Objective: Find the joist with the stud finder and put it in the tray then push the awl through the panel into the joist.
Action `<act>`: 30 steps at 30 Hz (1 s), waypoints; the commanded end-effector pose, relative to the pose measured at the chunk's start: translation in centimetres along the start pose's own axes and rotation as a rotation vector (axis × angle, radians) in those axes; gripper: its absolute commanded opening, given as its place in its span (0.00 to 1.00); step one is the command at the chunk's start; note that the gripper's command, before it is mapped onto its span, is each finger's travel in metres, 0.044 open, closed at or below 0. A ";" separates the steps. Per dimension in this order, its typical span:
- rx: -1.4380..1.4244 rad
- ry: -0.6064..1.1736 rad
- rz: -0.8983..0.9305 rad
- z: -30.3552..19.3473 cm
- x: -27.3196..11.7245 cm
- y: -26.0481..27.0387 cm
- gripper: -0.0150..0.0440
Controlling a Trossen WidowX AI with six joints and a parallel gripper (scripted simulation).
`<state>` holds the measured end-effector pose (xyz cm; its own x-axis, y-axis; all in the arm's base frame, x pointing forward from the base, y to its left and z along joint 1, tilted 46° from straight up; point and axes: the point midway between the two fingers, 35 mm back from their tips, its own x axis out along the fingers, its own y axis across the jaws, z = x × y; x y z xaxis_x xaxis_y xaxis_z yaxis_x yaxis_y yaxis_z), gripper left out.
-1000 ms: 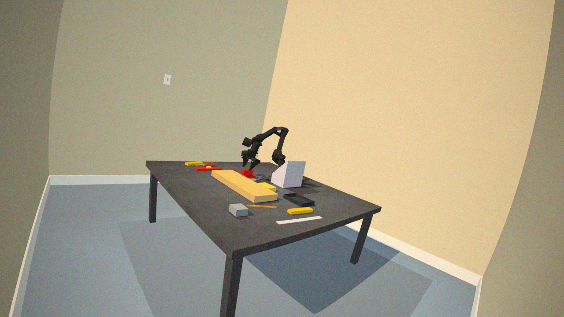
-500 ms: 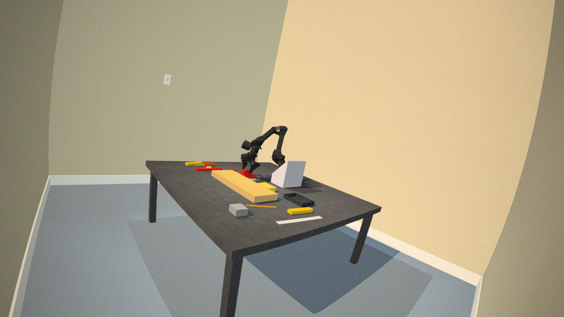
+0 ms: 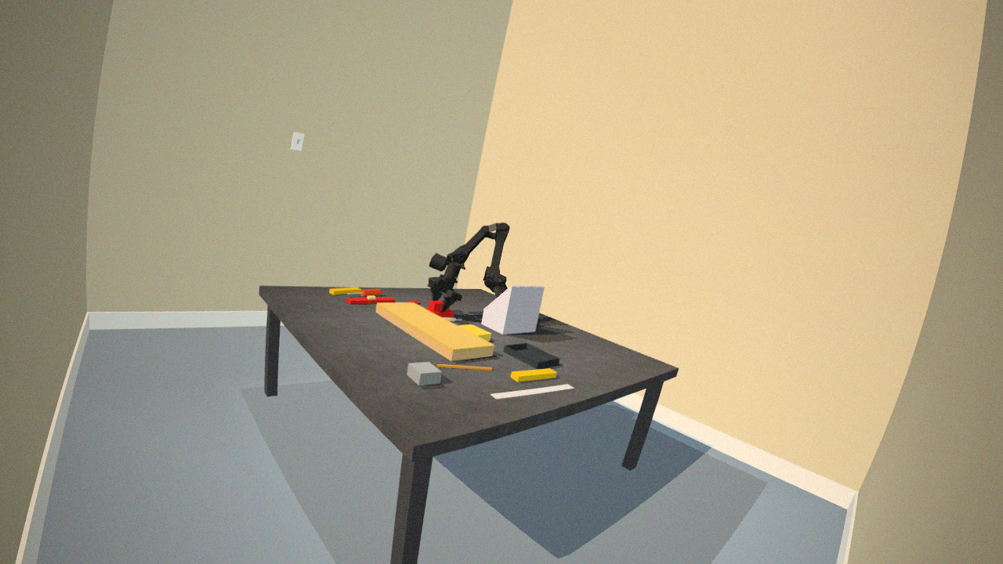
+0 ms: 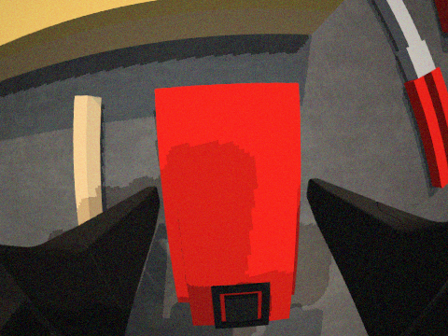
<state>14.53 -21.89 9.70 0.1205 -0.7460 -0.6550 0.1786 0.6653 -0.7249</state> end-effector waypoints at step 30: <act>-0.002 -0.003 0.009 0.4 -0.5 0.1 0.36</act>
<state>14.56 -21.69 9.58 0.1206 -0.7395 -0.6623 0.1712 0.6727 -0.7199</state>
